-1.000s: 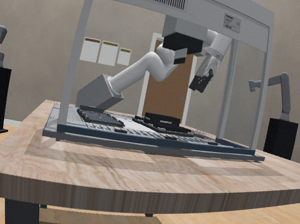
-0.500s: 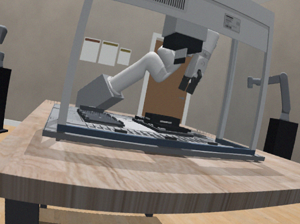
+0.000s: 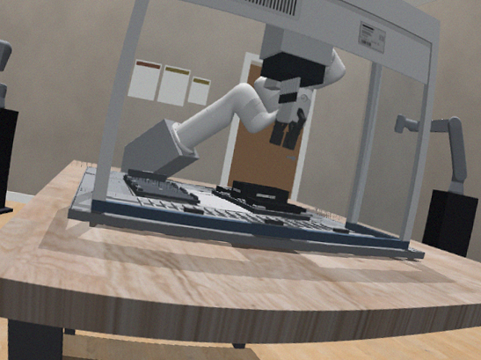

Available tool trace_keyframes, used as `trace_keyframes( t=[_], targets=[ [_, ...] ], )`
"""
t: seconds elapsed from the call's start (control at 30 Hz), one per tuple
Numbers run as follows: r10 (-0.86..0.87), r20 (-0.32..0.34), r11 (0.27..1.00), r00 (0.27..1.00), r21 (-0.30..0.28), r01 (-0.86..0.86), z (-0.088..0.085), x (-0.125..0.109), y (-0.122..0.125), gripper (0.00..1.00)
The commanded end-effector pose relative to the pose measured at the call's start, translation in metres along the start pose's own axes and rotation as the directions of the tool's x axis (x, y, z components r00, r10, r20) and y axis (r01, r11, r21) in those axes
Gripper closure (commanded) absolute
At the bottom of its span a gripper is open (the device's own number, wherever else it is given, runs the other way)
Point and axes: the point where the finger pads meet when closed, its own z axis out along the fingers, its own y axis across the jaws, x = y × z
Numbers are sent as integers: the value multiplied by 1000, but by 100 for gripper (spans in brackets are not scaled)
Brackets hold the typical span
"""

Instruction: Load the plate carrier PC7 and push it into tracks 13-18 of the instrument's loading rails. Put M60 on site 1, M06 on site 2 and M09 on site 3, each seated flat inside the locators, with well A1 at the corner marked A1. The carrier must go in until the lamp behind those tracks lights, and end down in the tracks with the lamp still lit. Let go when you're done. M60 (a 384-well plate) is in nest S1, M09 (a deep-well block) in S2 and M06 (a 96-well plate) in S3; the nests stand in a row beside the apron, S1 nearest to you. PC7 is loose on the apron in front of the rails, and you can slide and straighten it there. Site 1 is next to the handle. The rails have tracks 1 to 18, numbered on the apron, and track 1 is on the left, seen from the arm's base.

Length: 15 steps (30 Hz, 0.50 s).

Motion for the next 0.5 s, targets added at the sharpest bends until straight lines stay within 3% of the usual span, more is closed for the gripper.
trace_keyframes(
  t=[0.0, 0.17, 0.47],
  targets=[
    [-23, 45, 999, 999, 28, 22, 2, 12, 1, 0],
    [-57, 91, 994, 994, 101, 48, 3, 32, 4, 0],
    [-57, 91, 994, 994, 101, 48, 3, 33, 4, 0]
  ],
)
